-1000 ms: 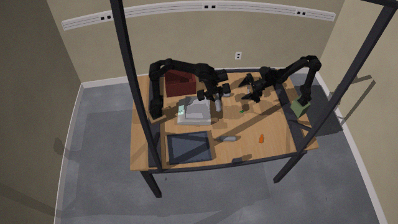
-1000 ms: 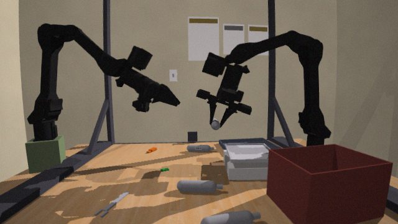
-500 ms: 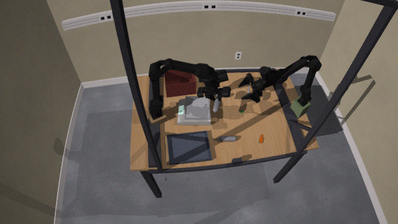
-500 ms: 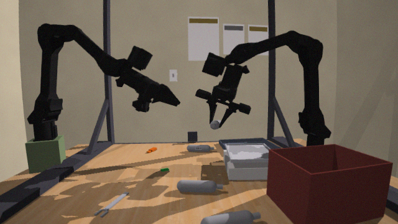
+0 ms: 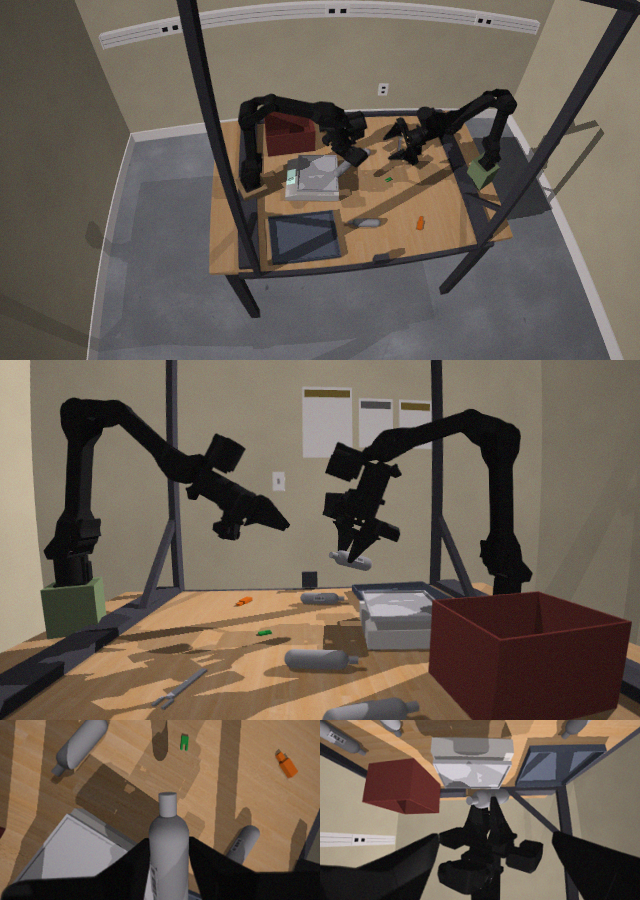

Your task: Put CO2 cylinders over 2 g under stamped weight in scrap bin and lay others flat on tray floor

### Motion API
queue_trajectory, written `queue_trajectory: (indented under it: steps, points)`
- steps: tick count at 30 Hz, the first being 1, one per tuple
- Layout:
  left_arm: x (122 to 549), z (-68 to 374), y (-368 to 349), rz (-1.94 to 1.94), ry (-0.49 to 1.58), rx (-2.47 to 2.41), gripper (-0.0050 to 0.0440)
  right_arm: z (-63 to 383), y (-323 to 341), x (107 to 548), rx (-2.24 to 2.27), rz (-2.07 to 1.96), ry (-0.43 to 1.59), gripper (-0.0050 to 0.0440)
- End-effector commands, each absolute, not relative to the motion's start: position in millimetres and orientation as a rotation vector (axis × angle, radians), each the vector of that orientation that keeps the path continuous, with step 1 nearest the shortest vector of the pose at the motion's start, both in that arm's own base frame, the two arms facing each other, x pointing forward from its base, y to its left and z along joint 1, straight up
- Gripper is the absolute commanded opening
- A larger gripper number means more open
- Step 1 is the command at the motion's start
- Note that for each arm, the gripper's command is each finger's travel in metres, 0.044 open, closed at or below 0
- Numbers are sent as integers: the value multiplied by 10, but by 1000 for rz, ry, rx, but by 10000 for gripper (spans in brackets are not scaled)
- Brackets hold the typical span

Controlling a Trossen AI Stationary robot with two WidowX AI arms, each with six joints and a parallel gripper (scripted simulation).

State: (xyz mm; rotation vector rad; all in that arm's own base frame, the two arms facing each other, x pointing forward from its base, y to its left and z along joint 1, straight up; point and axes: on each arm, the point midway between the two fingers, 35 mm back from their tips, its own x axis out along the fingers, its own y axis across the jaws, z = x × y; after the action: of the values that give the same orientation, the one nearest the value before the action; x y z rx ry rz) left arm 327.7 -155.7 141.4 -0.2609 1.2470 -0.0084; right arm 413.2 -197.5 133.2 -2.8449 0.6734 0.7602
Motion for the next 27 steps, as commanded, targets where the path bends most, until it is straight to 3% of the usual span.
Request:
queue_trajectory:
  steps: [1,27]
  points:
    - [3276,1539,-1571,-168,1198,-81,-50,1460,-1976,4147,-2863,720,677,440]
    - [3284,1477,-1555,-781,996,855,-50,1460,-1976,4147,-2863,720,677,440]
